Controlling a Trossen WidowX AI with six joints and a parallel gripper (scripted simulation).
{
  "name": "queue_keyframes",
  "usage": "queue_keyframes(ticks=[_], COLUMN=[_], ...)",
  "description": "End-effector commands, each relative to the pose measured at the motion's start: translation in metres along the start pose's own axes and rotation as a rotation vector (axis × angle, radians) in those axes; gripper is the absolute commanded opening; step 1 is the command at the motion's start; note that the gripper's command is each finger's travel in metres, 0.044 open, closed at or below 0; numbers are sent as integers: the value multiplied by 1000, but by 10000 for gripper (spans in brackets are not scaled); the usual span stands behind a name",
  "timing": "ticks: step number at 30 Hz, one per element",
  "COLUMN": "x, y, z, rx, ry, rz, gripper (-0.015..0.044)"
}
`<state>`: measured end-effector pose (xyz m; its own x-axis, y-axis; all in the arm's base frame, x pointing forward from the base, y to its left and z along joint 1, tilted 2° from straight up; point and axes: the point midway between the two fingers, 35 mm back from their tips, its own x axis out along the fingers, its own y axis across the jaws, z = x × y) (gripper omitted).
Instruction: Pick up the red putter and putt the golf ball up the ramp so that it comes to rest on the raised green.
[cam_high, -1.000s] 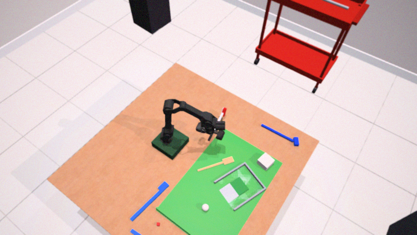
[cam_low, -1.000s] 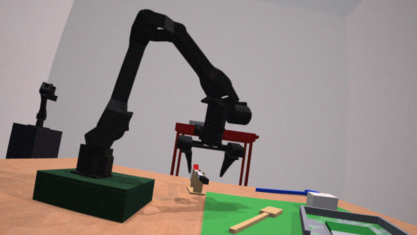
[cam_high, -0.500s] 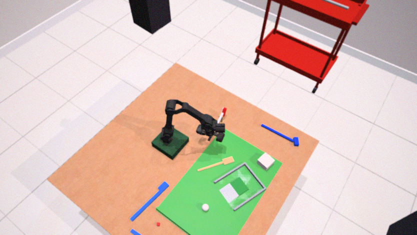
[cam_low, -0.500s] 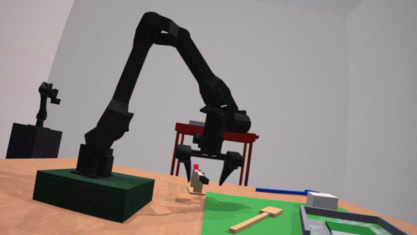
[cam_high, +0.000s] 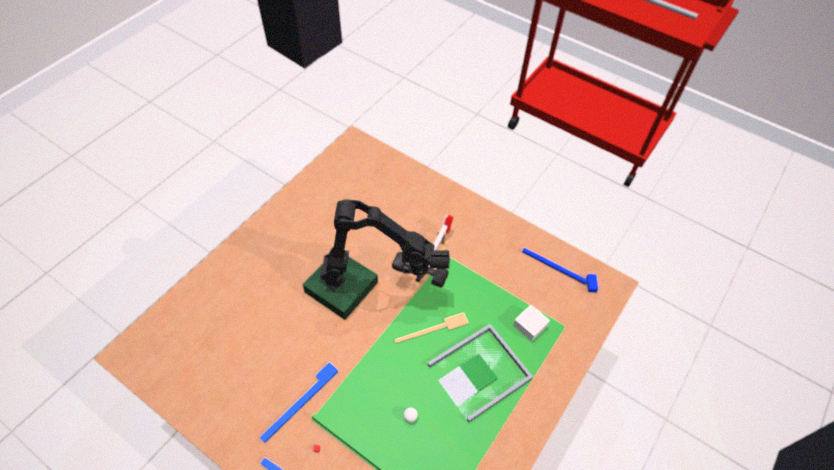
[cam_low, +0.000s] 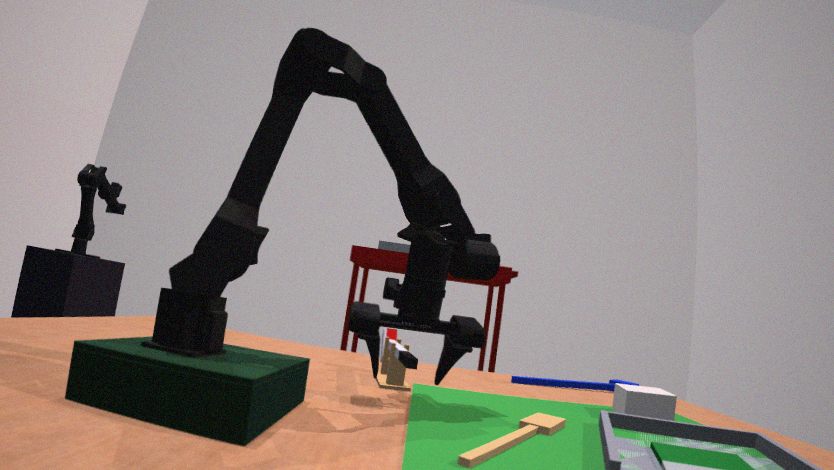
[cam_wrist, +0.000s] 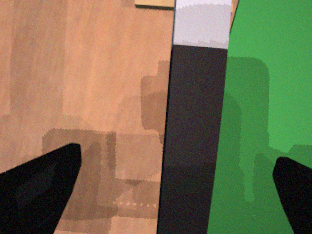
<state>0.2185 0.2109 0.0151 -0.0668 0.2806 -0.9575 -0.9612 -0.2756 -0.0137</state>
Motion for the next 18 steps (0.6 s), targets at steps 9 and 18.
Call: queue_keyframes(ticks=[9,18], x=[0,0], y=[0,0], z=[0,0], rx=[0,0], ry=[0,0], rz=[-1,-1], gripper=[151,0])
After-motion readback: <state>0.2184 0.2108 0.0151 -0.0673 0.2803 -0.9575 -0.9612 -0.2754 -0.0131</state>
